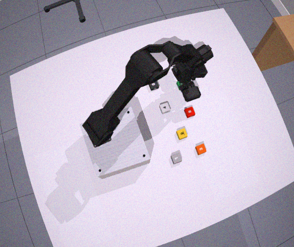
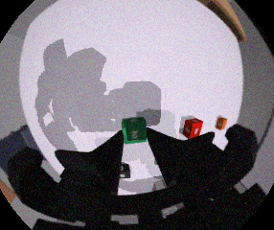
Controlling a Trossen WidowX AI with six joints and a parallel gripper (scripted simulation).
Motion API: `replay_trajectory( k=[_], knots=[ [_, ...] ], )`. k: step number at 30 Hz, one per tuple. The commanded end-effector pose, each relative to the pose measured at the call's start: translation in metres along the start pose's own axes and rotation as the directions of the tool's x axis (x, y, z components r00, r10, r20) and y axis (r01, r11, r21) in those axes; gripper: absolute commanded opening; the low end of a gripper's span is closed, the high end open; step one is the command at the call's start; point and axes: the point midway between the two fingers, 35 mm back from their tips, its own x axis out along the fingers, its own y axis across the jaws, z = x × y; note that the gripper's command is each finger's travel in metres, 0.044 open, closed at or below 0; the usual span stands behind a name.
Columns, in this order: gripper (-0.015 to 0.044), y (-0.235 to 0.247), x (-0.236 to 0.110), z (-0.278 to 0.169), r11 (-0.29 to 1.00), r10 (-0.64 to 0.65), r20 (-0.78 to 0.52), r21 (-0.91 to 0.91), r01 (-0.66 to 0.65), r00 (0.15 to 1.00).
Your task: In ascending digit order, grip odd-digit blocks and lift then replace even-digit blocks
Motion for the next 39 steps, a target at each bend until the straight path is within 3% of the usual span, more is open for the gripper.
replay_trajectory(
  k=[1, 39],
  knots=[
    [0.012, 0.0, 0.0, 0.0, 1.0, -0.003, 0.003, -0.003, 0.003, 1.0],
    [0.012, 0.0, -0.01, 0.001, 1.0, -0.003, 0.003, -0.003, 0.003, 1.0]
  ],
)
